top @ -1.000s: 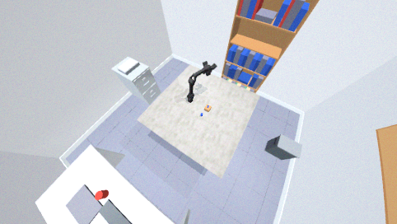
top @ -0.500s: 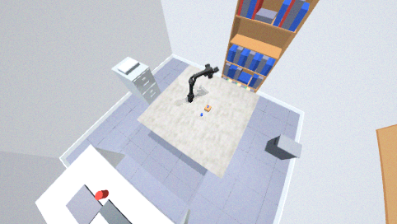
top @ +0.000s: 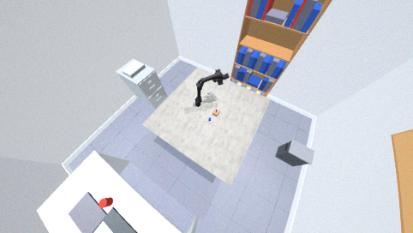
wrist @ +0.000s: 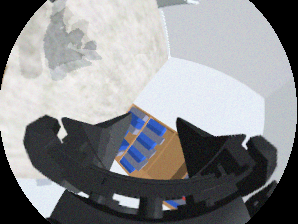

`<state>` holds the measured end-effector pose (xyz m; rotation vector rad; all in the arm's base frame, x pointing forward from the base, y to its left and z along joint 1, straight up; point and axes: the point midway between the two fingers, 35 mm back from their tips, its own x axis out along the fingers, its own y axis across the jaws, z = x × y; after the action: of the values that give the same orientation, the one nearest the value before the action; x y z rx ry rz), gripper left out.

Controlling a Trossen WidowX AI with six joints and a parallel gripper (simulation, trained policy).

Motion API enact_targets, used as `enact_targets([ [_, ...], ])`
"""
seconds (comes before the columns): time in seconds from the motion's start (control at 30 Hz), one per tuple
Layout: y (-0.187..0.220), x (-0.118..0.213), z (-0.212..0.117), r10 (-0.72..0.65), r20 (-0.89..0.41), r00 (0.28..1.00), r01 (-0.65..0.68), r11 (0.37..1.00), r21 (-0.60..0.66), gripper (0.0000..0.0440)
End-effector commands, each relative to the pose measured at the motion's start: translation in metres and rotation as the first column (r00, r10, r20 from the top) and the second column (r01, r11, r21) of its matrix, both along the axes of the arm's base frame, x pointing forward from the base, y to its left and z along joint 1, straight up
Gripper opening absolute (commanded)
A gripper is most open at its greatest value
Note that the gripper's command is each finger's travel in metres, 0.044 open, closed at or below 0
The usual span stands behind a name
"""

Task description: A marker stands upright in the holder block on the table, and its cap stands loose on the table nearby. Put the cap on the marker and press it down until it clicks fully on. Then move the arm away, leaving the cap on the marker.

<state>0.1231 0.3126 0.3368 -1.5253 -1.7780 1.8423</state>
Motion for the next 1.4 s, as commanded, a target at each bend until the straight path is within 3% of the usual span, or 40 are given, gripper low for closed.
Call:
enact_targets([
  [0.0, -0.009, 0.012, -0.001, -0.033, 0.022, 0.999, 0.034, 0.999, -0.009, 0.0328],
  [0.63, -0.056, 0.065, -0.004, -0.192, 0.088, 0.977, 0.197, 0.979, -0.047, 0.0327],
  [1.37, -0.107, 0.118, -0.008, -0.401, 0.15, 0.904, 0.416, 0.905, -0.086, 0.0324],
])
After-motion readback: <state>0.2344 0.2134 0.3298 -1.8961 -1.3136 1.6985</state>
